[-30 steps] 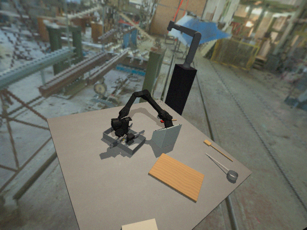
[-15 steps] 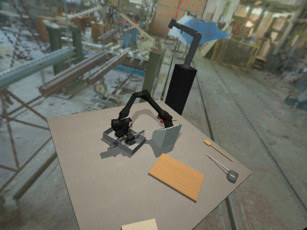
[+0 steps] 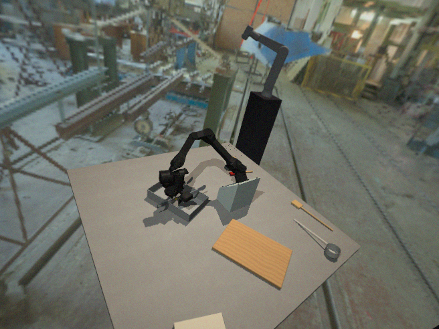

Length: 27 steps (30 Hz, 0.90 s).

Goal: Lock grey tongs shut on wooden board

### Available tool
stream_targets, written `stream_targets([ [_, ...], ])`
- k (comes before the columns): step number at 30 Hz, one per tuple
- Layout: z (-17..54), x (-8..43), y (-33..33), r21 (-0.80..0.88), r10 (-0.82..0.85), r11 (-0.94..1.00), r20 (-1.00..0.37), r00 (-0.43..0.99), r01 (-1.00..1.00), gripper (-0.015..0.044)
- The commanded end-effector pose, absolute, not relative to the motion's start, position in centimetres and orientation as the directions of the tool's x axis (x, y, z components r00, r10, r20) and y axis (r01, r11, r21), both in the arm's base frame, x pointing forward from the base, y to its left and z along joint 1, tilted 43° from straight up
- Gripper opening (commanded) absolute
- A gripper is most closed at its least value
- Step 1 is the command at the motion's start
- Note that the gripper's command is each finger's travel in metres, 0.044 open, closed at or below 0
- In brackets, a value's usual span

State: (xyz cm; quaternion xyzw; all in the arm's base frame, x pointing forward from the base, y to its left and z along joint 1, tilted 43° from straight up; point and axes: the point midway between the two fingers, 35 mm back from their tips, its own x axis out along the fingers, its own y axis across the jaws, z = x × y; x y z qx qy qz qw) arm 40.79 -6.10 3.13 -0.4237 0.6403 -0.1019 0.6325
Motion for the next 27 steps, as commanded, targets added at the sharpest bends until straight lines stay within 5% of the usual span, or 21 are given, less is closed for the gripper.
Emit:
stream_targets([
  [1,3.19,40.82,-6.06,-0.667,-0.671,0.620,-0.724,0.160,-0.413,0.0247],
  [27,3.19,40.82,-6.06,-0.667,-0.671,0.620,-0.724,0.160,-0.413,0.0074],
])
